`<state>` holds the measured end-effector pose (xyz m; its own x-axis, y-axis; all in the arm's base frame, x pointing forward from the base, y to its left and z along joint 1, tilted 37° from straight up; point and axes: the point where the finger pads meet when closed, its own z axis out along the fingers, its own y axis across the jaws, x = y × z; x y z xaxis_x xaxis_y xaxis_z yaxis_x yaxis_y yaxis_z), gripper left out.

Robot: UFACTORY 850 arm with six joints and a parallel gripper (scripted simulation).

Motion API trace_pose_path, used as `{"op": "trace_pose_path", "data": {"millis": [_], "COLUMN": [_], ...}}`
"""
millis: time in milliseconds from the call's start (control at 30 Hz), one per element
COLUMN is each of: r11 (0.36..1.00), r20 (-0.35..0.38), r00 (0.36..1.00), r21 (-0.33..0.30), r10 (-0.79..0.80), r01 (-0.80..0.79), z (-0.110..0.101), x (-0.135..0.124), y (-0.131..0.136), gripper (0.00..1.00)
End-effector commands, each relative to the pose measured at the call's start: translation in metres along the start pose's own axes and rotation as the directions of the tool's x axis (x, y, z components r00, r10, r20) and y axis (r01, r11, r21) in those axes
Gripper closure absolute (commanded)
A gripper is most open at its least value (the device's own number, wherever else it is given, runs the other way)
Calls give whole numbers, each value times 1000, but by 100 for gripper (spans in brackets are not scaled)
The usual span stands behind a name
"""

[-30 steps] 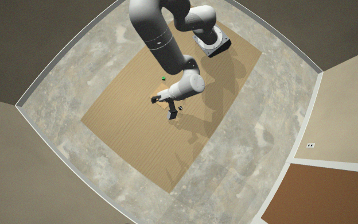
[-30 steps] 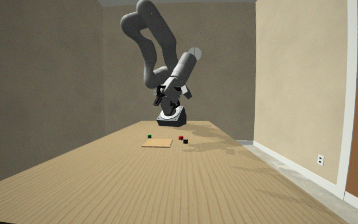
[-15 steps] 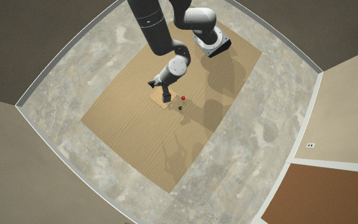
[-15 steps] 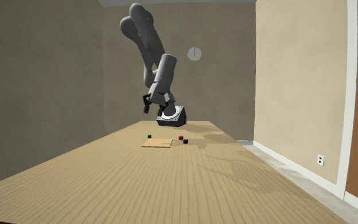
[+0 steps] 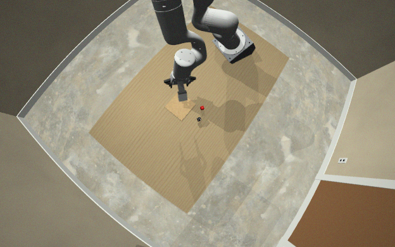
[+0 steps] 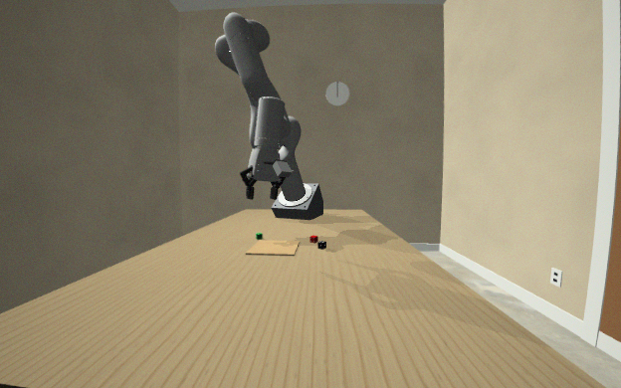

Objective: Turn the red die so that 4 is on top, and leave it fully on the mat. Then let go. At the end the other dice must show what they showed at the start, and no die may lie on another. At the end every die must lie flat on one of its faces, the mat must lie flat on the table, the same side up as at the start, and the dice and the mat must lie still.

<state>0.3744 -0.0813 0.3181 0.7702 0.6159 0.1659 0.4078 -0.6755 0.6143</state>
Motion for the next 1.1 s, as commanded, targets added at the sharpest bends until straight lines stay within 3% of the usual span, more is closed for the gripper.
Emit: {"op": "trace_pose_path", "data": {"millis": [0, 267, 1067], "r11": [998, 997, 997], "r20": [-50, -88, -88], "r00": [999, 996, 996], "r21": [62, 78, 78], "r10": [17, 33, 33], "r01": [-14, -26, -26], "z": [0, -1, -1], "x": [-15, -22, -22], "y": [-8, -12, -12], "gripper": [0, 0, 0]}}
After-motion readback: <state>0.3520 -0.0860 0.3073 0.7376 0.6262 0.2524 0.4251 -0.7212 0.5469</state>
